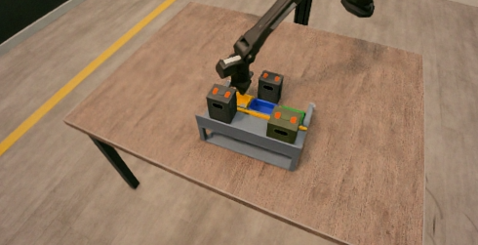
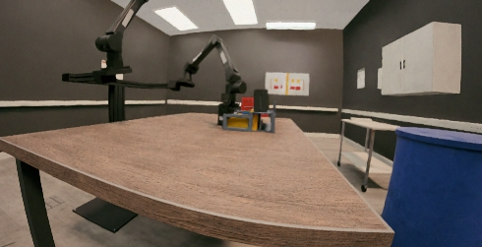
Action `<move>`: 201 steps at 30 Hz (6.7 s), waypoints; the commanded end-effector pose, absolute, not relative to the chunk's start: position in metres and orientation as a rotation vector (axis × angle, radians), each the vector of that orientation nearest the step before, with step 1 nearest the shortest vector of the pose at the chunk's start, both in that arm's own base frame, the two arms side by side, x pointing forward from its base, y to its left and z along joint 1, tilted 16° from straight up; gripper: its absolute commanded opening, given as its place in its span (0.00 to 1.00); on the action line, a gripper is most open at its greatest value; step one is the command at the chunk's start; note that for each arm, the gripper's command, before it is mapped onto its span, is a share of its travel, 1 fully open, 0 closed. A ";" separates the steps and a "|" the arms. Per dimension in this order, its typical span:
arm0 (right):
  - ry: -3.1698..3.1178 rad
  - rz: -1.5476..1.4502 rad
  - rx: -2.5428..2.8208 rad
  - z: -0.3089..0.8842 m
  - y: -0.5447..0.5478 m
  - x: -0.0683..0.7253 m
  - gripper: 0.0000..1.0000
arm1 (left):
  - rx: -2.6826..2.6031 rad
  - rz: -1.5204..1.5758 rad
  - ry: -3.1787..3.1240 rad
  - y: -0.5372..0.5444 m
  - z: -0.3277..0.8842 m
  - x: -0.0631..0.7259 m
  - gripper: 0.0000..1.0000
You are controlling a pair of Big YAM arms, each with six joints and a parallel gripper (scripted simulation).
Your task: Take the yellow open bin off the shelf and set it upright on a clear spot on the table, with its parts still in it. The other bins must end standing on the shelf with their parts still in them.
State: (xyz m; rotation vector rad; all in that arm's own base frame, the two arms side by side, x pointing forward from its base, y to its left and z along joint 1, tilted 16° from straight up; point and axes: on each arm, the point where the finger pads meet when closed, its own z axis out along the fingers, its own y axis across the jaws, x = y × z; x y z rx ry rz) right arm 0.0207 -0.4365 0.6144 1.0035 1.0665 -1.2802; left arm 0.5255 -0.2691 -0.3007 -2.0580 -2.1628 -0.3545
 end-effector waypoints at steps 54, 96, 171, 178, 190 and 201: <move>1.024 -1.291 0.983 0.626 -0.427 0.017 1.00 | -2.070 -0.359 -2.178 -0.282 -0.276 0.530 0.90; 1.024 -1.291 0.983 0.626 -0.427 0.017 1.00 | -2.067 -0.350 -2.153 -0.299 -0.224 0.516 0.90; 1.024 -1.291 0.983 0.626 -0.427 0.017 1.00 | -2.089 -0.381 -2.237 -0.306 -0.199 0.547 0.90; 1.024 -1.291 0.983 0.626 -0.427 0.017 1.00 | -2.085 -0.381 -2.236 -0.305 -0.200 0.547 0.90; 1.024 -1.291 0.983 0.626 -0.427 0.017 1.00 | -2.081 -0.382 -2.240 -0.303 -0.201 0.549 0.90; 1.024 -1.291 0.983 0.626 -0.427 0.017 1.00 | -2.070 -0.367 -2.200 -0.292 -0.233 0.538 0.90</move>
